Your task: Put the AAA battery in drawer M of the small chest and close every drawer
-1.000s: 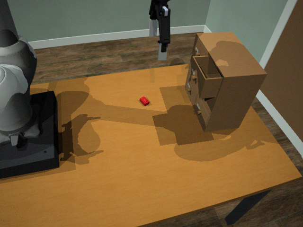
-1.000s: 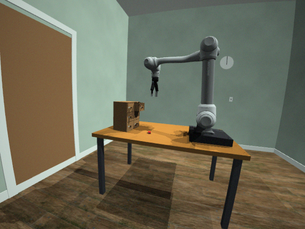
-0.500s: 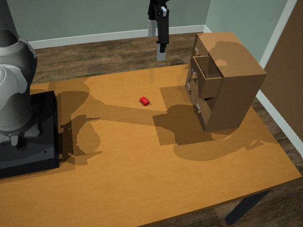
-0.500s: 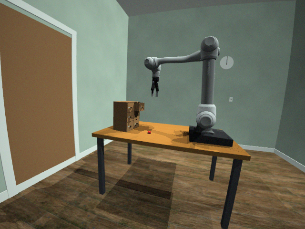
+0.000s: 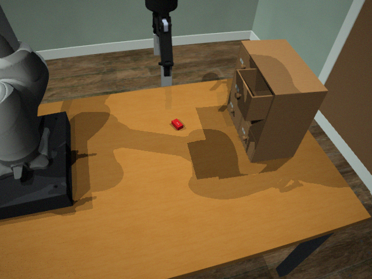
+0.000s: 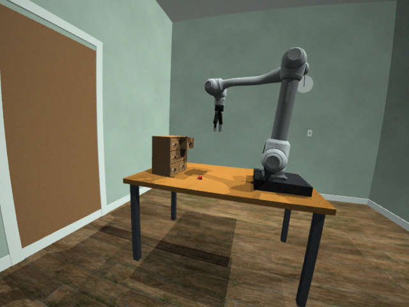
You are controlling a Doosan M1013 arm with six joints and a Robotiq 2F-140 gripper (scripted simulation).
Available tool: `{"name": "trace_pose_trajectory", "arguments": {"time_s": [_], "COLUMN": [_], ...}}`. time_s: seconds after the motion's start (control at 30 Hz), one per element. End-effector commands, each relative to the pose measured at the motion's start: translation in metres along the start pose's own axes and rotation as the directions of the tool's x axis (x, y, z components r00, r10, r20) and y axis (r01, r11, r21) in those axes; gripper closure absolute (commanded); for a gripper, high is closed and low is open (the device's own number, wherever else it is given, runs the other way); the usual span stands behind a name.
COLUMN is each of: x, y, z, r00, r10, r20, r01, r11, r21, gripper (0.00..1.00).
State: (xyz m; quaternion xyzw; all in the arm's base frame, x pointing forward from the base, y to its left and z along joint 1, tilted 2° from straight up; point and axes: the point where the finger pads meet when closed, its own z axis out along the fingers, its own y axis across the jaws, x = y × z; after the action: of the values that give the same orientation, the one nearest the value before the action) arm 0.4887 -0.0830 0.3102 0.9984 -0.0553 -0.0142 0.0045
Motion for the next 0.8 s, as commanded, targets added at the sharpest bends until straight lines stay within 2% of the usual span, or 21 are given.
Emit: {"name": "trace_pose_trajectory", "arguments": {"time_s": [0.0, 0.1, 0.17, 0.27, 0.47, 0.67, 0.73, 0.77], "x": [0.002, 0.006, 0.006, 0.012, 0.03, 0.053, 0.053, 0.058], "y": [0.0, 0.0, 0.0, 0.0, 0.0, 0.0, 0.0, 0.0], "z": [0.002, 0.006, 0.006, 0.012, 0.03, 0.053, 0.053, 0.058], "r00": [1.0, 0.998, 0.998, 0.99, 0.936, 0.8, 0.8, 0.767], "r10": [0.0, 0.0, 0.0, 0.0, 0.0, 0.0, 0.0, 0.0], "r20": [-0.022, -0.069, -0.069, -0.141, -0.351, -0.601, -0.601, -0.641], "r01": [0.0, 0.0, 0.0, 0.0, 0.0, 0.001, 0.001, 0.001], "r11": [1.0, 1.0, 1.0, 1.0, 1.0, 1.0, 1.0, 1.0], "r21": [0.0, 0.0, 0.0, 0.0, 0.0, 0.001, 0.001, 0.001], "gripper": [0.0, 0.0, 0.0, 0.0, 0.0, 0.0, 0.0, 0.0]}}
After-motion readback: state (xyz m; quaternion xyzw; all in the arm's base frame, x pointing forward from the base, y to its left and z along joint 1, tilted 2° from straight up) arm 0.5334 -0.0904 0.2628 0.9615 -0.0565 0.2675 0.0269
